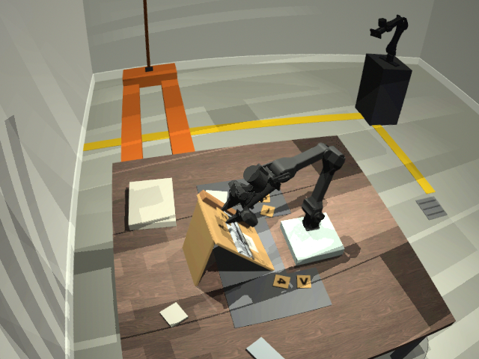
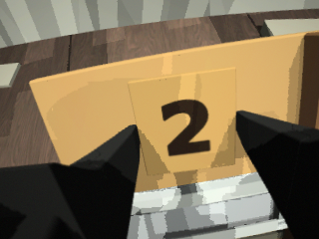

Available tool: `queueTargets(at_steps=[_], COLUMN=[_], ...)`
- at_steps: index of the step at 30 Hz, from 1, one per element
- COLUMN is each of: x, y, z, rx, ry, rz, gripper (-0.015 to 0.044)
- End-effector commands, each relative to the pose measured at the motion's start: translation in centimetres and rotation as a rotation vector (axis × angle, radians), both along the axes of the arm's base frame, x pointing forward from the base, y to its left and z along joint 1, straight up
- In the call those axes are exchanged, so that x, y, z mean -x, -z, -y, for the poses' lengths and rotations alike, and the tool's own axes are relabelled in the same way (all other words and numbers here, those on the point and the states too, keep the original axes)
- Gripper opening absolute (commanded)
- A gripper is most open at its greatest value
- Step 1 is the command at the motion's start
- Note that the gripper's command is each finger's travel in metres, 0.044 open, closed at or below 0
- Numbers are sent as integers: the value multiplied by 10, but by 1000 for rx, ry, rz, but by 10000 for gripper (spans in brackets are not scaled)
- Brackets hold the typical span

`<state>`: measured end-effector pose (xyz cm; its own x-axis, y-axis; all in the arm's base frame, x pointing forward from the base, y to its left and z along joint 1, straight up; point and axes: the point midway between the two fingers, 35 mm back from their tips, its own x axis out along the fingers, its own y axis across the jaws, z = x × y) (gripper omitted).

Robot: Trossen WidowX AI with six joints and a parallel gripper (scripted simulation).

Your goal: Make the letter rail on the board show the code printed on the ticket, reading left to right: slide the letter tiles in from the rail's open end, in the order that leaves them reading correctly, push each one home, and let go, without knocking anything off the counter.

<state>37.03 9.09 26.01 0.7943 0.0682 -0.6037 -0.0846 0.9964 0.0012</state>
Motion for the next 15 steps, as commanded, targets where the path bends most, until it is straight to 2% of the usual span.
queueTargets(at_steps=[1,15], x=[7,35], y=[11,36], z=[-22,-87], rx=[-20,-34], ry=[-6,-25], rz=[-29,-78], gripper=[0,0])
